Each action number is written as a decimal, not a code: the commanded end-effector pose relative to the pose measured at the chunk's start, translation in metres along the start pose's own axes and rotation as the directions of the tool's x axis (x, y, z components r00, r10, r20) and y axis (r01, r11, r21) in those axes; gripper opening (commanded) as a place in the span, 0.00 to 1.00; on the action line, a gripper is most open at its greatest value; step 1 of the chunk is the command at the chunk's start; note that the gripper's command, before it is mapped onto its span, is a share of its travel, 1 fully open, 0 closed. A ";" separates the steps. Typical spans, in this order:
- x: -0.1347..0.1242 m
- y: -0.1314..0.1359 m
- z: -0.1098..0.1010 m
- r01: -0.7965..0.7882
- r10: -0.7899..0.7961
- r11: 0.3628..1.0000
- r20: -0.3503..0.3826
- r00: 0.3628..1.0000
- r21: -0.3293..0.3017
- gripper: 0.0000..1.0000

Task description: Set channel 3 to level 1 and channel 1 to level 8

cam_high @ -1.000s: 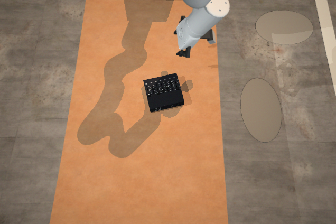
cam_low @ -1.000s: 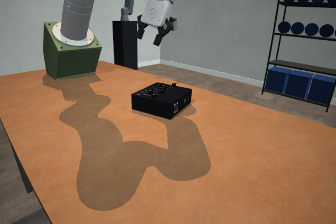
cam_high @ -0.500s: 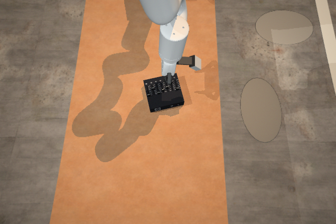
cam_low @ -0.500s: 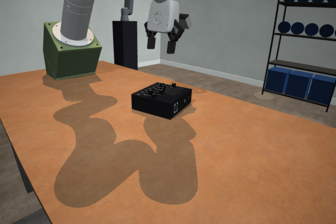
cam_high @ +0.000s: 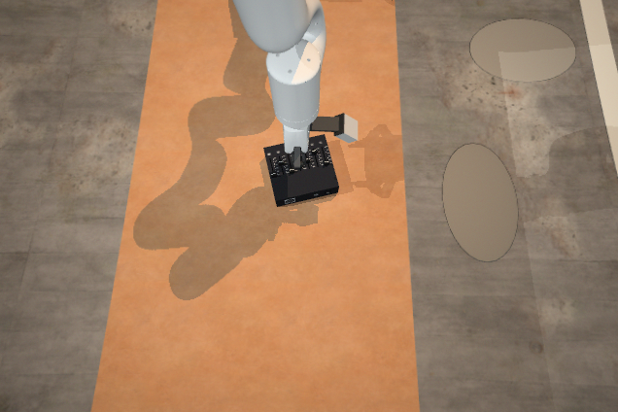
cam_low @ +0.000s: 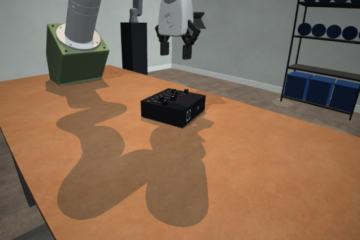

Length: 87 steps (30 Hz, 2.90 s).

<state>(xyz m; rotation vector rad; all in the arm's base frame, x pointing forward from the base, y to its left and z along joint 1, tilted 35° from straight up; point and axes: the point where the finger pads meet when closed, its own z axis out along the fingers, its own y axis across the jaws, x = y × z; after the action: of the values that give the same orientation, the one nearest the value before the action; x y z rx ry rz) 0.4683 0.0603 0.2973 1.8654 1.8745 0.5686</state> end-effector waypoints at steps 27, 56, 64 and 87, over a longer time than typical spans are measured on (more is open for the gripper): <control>0.001 -0.068 0.015 -0.807 0.796 0.585 -0.245 0.553 0.078 1.00; -0.026 -0.073 0.013 -0.964 0.910 0.267 -0.324 0.260 -0.024 1.00; -0.026 -0.073 0.013 -0.964 0.910 0.267 -0.324 0.260 -0.024 1.00; -0.026 -0.073 0.013 -0.964 0.910 0.267 -0.324 0.260 -0.024 1.00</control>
<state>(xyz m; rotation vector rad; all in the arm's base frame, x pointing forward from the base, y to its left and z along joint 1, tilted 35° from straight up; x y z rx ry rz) 0.4154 0.0330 0.2447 2.7116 0.4150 1.3705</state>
